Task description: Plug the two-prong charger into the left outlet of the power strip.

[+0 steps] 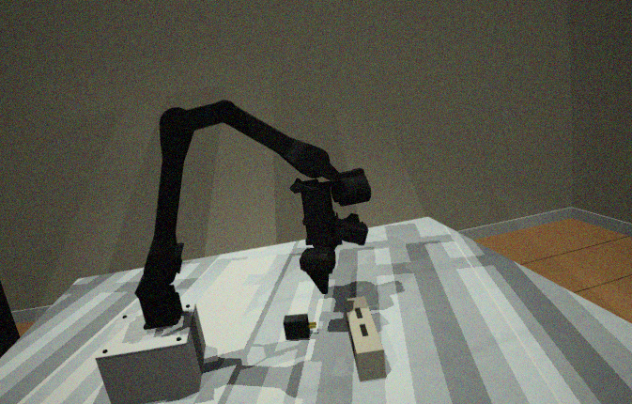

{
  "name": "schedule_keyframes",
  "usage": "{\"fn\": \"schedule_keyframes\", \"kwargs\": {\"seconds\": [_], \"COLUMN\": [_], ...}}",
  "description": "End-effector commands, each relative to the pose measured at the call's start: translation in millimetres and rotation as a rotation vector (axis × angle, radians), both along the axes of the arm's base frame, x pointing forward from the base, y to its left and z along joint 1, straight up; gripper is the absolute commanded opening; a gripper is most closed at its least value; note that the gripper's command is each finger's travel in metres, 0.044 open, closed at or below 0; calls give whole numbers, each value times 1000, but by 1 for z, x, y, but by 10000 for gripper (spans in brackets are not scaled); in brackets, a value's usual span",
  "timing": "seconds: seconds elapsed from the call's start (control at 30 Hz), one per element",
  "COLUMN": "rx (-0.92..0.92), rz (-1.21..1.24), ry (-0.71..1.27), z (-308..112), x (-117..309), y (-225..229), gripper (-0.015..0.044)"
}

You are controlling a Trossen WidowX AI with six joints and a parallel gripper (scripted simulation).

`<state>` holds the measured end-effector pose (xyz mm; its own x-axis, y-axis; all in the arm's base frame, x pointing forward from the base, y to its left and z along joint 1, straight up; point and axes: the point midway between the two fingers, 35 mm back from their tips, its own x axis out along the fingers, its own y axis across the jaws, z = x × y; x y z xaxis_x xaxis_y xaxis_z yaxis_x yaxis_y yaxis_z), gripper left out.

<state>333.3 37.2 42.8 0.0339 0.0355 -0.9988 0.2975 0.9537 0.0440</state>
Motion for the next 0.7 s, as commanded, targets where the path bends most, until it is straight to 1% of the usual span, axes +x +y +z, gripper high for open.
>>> {"fn": "schedule_keyframes", "kwargs": {"seconds": [0.0, 0.67], "rx": [-6, -16], "rz": [18, 92], "ry": [4, 64], "z": [-3, -28], "x": [-10, -67], "y": [-3, -11], "gripper": [440, 440]}}
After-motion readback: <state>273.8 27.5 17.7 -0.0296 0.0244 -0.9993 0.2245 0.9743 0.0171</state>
